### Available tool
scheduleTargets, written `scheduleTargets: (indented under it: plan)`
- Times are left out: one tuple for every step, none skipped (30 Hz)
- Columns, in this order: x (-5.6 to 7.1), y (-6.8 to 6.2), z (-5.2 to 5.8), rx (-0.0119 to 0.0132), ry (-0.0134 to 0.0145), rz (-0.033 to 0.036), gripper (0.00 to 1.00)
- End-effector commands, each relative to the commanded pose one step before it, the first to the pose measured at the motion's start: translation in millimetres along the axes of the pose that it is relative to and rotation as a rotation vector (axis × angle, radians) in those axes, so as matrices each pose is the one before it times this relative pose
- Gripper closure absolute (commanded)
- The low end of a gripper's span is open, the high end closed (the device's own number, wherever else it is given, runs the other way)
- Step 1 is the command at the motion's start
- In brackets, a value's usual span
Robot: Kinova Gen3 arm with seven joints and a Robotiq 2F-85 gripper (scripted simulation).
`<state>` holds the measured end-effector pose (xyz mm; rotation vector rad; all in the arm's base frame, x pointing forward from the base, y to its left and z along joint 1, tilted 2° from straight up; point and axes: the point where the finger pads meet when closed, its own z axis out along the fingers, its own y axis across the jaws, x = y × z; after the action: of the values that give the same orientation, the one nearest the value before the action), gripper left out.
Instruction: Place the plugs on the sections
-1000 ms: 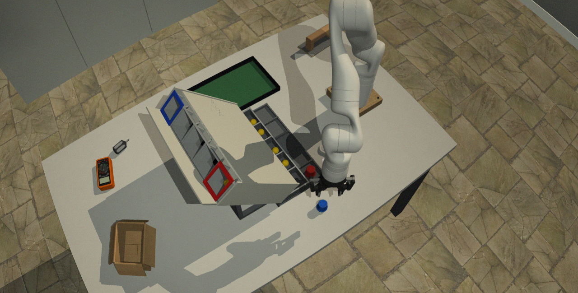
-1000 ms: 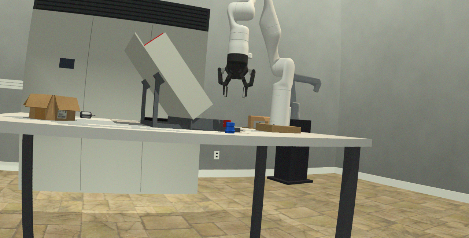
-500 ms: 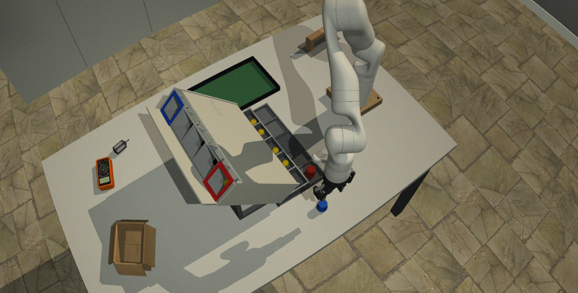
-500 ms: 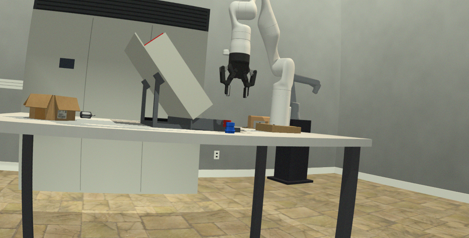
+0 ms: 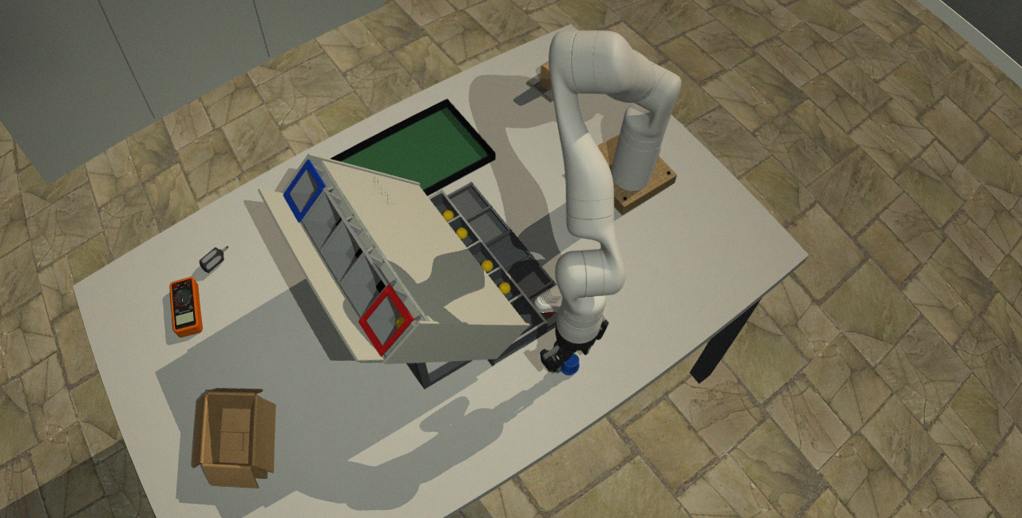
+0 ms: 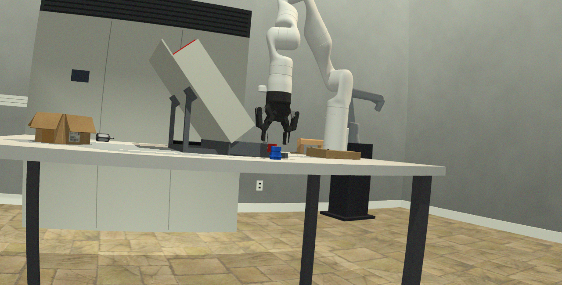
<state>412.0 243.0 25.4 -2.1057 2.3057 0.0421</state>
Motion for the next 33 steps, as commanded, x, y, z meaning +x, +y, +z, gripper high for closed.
scheduleTargets:
  plan:
    - [-1.14,4.32,11.35,-0.0122,0.00317,-0.00421,0.3]
    - [0.0,0.0,0.0,0.0,0.0,0.0,0.3]
    - [0.0,0.0,0.0,0.0,0.0,0.0,0.3]
    - [0.0,0.0,0.0,0.0,0.0,0.0,0.3]
    - [0.0,0.0,0.0,0.0,0.0,0.0,0.3]
    - [0.0,0.0,0.0,0.0,0.0,0.0,0.3]
    - [-0.18,0.59,0.78,0.00366,-0.00108,0.00174,0.3]
    - [0.0,0.0,0.0,0.0,0.0,0.0,0.3]
    - [0.0,0.0,0.0,0.0,0.0,0.0,0.3]
    - [0.0,0.0,0.0,0.0,0.0,0.0,0.3]
    - [0.0,0.0,0.0,0.0,0.0,0.0,0.3]
    - [0.0,0.0,0.0,0.0,0.0,0.0,0.3]
    - [0.0,0.0,0.0,0.0,0.0,0.0,0.3]
    - [0.0,0.0,0.0,0.0,0.0,0.0,0.3]
    - [0.0,0.0,0.0,0.0,0.0,0.0,0.3]
    - [0.0,0.0,0.0,0.0,0.0,0.0,0.3]
    - [0.0,0.0,0.0,0.0,0.0,0.0,0.3]
    - [0.0,0.0,0.0,0.0,0.0,0.0,0.3]
    - [0.0,0.0,0.0,0.0,0.0,0.0,0.3]
    - [0.0,0.0,0.0,0.0,0.0,0.0,0.3]
    - [0.0,0.0,0.0,0.0,0.0,0.0,0.3]
    - [0.0,0.0,0.0,0.0,0.0,0.0,0.3]
    - [0.0,0.0,0.0,0.0,0.0,0.0,0.3]
    - [-0.11,-0.54,24.2,-0.00475,0.00125,-0.00082,0.3]
    - [0.0,0.0,0.0,0.0,0.0,0.0,0.3]
    - [0.0,0.0,0.0,0.0,0.0,0.0,0.3]
    - [0.0,0.0,0.0,0.0,0.0,0.0,0.3]
    - [0.0,0.0,0.0,0.0,0.0,0.0,0.3]
    - [0.0,0.0,0.0,0.0,0.0,0.0,0.3]
    - [0.0,0.0,0.0,0.0,0.0,0.0,0.3]
    - [0.0,0.0,0.0,0.0,0.0,0.0,0.3]
    - [0.0,0.0,0.0,0.0,0.0,0.0,0.3]
    - [0.0,0.0,0.0,0.0,0.0,0.0,0.3]
